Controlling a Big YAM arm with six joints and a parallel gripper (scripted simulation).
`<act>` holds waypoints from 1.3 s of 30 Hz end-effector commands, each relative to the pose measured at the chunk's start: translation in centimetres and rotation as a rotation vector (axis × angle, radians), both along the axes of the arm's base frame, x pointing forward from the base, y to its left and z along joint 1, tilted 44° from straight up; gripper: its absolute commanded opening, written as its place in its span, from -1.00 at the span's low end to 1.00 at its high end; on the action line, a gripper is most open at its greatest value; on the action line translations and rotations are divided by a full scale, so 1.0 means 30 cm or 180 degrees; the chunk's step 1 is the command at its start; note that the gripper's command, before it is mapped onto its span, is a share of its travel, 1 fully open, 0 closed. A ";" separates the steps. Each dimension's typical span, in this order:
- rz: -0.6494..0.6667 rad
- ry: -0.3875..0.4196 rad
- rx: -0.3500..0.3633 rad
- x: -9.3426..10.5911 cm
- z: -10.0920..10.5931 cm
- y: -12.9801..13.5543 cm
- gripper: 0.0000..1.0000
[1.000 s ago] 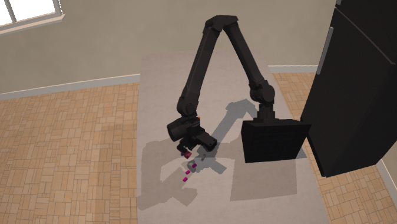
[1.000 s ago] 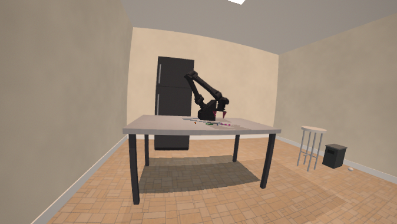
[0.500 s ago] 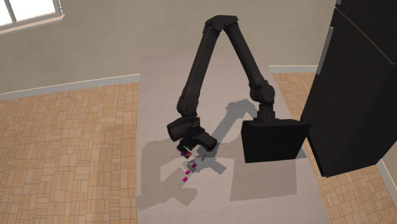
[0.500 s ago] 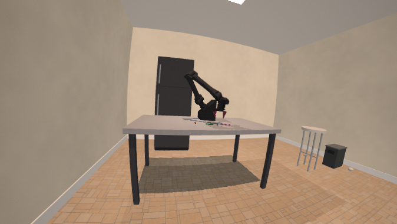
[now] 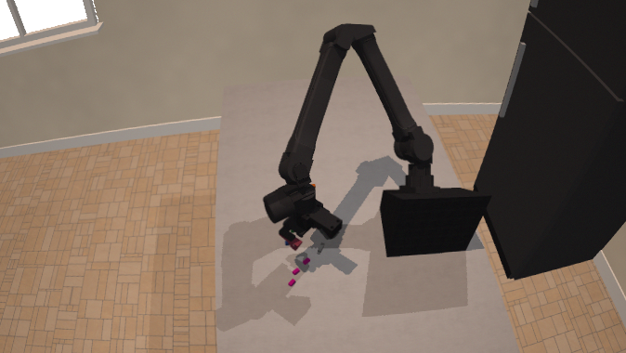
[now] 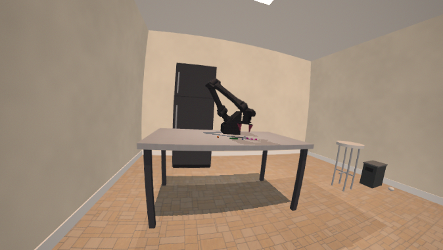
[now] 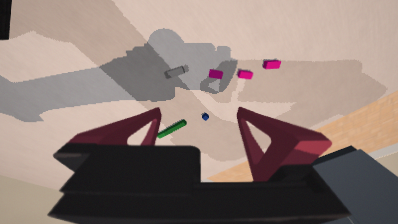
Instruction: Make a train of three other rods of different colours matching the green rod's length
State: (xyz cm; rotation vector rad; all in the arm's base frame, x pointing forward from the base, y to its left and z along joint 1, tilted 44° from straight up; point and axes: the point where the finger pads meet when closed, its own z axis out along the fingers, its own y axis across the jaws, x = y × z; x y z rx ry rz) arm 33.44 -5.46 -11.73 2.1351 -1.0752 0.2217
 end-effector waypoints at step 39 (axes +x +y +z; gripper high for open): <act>-0.0930 -0.1036 -0.0171 0.049 0.016 0.041 1.00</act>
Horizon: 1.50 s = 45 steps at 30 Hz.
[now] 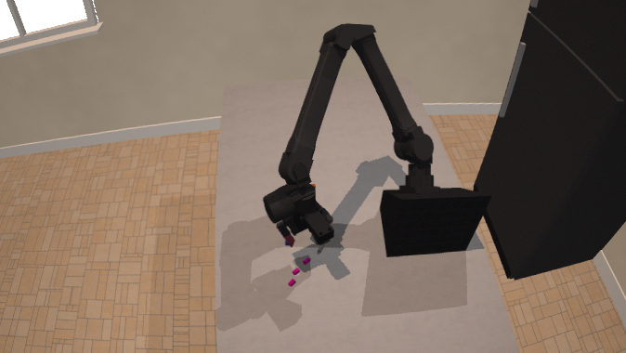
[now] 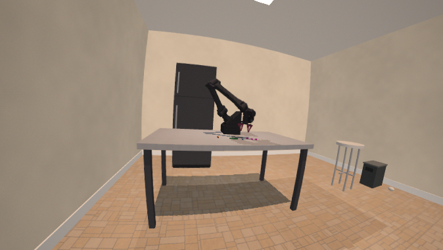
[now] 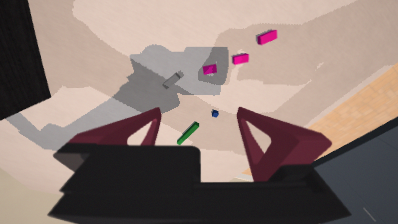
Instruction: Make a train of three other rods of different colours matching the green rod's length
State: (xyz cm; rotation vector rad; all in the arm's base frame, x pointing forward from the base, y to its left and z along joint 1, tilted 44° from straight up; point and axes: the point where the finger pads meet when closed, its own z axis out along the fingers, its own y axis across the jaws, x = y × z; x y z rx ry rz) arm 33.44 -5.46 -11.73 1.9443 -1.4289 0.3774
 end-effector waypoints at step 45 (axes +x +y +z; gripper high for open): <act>-0.2082 -0.2091 -0.0396 0.043 0.018 0.040 1.00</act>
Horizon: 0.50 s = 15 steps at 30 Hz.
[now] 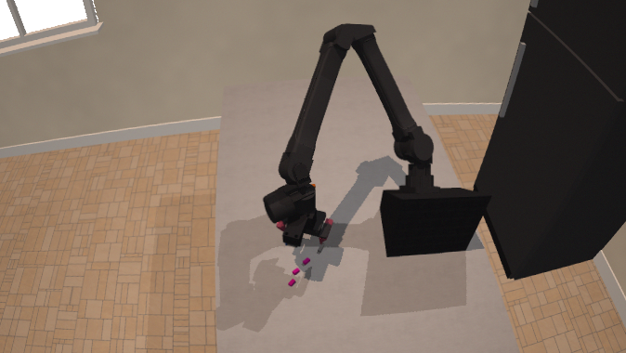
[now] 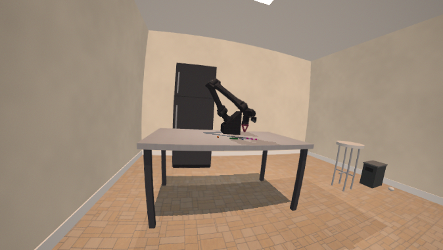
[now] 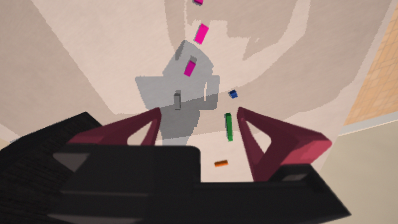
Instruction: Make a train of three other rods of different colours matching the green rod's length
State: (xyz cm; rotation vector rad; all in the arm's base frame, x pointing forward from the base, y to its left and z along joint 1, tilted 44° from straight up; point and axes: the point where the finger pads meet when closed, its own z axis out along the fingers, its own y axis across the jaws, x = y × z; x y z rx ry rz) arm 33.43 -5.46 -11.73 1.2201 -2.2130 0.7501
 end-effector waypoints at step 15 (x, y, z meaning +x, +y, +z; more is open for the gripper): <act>-0.0662 -0.0791 -0.0127 0.041 0.019 0.040 1.00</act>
